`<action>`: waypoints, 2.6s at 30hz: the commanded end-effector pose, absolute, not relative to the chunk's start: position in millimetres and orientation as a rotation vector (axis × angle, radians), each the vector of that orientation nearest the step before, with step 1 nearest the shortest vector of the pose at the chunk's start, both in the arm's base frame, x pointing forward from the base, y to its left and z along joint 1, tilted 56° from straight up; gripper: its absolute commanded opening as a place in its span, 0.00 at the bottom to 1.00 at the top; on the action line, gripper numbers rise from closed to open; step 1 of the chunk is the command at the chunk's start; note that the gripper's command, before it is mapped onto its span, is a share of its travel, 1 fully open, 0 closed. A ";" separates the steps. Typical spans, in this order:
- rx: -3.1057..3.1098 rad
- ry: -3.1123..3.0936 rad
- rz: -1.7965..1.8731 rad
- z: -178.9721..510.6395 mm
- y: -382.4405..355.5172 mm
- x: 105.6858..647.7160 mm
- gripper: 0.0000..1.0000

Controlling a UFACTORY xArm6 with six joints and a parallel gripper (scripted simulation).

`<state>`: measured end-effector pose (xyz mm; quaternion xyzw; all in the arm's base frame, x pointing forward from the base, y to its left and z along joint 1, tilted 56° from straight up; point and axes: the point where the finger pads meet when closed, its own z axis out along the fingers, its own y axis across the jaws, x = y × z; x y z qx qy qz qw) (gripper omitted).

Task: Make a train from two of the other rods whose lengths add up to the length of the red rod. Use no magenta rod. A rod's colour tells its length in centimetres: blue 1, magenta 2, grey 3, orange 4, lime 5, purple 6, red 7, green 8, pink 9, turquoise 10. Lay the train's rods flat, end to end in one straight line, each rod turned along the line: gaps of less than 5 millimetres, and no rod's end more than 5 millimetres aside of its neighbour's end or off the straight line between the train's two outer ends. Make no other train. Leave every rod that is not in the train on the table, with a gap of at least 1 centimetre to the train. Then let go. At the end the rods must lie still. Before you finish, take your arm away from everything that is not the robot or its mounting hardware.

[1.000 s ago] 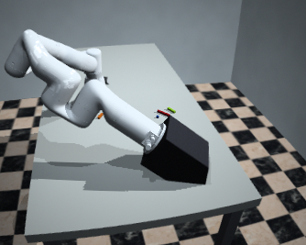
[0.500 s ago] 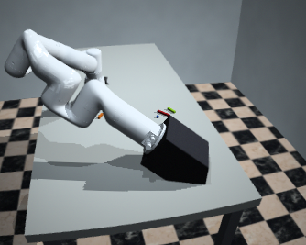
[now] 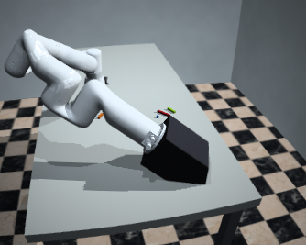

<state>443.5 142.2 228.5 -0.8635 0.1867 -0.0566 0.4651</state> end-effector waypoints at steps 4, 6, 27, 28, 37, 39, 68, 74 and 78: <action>-2.120 0.459 -0.142 231.5 138.6 443.1 0.04; -2.120 0.459 -0.142 235.5 133.0 441.2 0.04; -2.120 0.459 -0.142 285.4 63.4 416.8 0.04; -2.120 0.459 -0.142 285.4 63.4 416.8 0.04; -2.110 0.519 -0.111 271.9 52.2 420.5 0.04; -2.090 0.611 -0.064 250.7 35.1 424.8 0.04; -1.790 1.250 0.312 80.8 -78.3 400.8 0.04; -1.790 1.250 0.312 80.8 -78.3 400.8 0.04; -1.790 1.250 0.312 80.8 -78.3 400.8 0.04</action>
